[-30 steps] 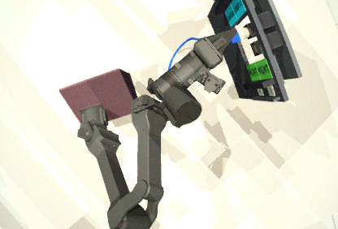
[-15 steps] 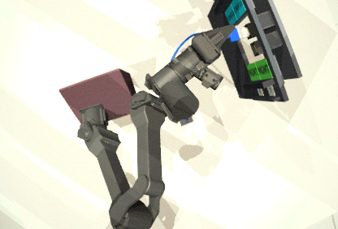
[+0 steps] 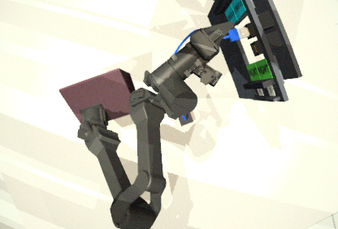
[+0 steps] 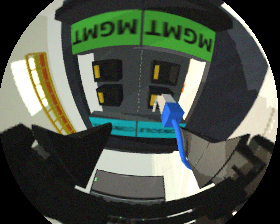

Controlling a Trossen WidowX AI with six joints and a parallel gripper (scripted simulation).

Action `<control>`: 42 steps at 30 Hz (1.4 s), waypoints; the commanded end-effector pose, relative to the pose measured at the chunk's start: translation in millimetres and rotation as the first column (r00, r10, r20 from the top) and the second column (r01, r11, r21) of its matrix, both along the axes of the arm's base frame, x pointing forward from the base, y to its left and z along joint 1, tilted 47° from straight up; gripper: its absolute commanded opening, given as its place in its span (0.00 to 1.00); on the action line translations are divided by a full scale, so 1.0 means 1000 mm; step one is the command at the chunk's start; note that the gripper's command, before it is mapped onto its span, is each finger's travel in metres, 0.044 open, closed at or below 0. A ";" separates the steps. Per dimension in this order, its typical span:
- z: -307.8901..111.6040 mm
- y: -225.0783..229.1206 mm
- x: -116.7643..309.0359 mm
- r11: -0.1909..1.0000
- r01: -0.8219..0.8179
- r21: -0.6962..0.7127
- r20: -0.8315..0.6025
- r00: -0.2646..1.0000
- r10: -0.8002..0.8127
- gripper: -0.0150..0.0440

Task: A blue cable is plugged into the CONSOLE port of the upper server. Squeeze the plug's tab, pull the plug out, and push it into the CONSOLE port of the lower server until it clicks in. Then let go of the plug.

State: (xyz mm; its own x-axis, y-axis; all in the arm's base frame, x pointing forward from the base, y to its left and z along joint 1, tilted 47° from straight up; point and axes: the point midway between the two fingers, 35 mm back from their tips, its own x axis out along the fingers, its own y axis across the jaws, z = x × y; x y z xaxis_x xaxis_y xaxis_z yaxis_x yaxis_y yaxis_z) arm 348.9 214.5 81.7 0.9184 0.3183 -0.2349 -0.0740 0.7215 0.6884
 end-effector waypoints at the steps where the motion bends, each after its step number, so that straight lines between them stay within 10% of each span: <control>1: -0.003 0.002 0.000 1.000 -0.003 0.005 -0.004 1.000 0.003 1.00; 42: -0.017 0.023 -0.005 1.000 -0.003 0.007 -0.004 1.000 0.003 1.00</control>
State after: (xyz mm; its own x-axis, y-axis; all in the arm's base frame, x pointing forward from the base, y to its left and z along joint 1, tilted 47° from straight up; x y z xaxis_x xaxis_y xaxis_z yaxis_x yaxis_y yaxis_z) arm 343.5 235.8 66.4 0.9165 0.3237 -0.2351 -0.0771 0.7195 0.6902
